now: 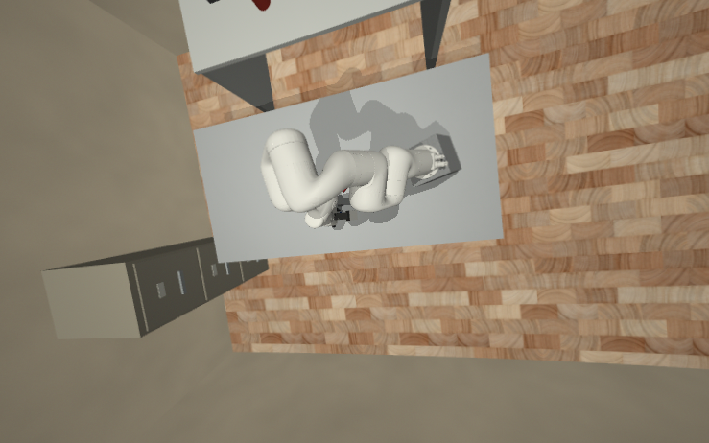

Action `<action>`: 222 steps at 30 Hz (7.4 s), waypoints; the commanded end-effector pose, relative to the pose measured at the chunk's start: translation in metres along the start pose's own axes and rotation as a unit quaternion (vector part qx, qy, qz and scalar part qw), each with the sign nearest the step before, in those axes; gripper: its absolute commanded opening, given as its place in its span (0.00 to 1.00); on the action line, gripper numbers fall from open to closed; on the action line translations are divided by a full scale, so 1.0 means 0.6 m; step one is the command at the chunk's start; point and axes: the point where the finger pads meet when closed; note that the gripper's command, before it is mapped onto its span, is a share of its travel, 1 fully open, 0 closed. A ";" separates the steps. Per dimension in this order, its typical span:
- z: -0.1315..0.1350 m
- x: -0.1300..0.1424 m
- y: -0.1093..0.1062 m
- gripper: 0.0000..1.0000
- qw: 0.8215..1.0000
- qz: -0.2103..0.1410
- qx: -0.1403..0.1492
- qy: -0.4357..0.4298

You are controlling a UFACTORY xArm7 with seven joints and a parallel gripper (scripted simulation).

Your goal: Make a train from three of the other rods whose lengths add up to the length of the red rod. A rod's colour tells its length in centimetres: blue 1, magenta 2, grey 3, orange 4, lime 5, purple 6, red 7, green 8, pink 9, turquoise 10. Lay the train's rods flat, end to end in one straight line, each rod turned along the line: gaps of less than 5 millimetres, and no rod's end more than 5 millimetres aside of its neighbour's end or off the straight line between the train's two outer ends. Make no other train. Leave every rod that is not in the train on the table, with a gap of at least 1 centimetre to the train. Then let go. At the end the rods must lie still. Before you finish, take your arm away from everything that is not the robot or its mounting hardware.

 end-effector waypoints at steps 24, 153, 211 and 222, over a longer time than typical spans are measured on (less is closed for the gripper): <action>0.001 0.002 0.001 0.24 1.000 -0.001 0.000 0.000; 0.003 0.003 0.081 0.24 1.000 -0.001 0.000 0.000; 0.003 0.003 0.104 0.24 1.000 -0.001 0.000 0.000; 0.003 0.003 0.104 0.24 1.000 -0.001 0.000 0.000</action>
Point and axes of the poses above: the point where the finger pads meet when closed, its own y axis out along the fingers, its own z axis across the jaws, x = y × z, and after that the axes turned 11 degrees about y, right-handed
